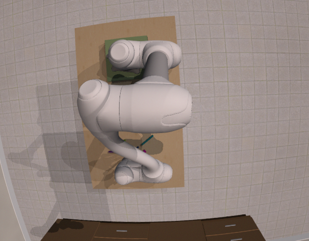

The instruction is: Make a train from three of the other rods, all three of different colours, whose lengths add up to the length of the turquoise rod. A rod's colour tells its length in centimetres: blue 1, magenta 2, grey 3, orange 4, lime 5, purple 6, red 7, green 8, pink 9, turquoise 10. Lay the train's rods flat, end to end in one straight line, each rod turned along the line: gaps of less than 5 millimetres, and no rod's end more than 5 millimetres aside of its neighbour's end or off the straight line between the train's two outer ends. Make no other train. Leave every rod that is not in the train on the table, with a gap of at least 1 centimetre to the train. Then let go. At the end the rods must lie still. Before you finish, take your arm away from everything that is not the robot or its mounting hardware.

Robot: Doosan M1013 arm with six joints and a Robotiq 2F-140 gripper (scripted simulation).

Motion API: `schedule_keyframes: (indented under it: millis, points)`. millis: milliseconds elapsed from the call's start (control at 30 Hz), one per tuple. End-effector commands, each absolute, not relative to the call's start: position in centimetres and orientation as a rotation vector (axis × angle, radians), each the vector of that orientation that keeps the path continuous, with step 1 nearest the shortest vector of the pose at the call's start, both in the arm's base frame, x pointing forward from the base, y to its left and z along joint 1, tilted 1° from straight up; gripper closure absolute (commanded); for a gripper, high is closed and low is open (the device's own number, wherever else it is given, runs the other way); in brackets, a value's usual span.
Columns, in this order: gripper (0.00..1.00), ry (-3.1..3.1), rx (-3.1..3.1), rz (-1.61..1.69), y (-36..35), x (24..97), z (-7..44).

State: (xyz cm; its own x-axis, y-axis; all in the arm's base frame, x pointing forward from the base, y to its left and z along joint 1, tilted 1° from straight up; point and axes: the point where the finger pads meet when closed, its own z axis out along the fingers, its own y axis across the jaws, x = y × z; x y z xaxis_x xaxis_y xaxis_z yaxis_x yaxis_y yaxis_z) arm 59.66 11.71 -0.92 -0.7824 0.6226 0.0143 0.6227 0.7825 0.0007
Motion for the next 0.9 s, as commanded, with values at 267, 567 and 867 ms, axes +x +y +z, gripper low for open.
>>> schedule_keyframes:
  millis: [267,567,867]
  points:
    - [0.97,-2.953,-1.032,-0.009,11.7,59.7,-0.9]
    - [0.97,-2.953,-1.032,-0.009,11.7,59.6,-1.4]
    - [0.97,-2.953,-1.032,-0.009,11.7,59.6,-2.0]
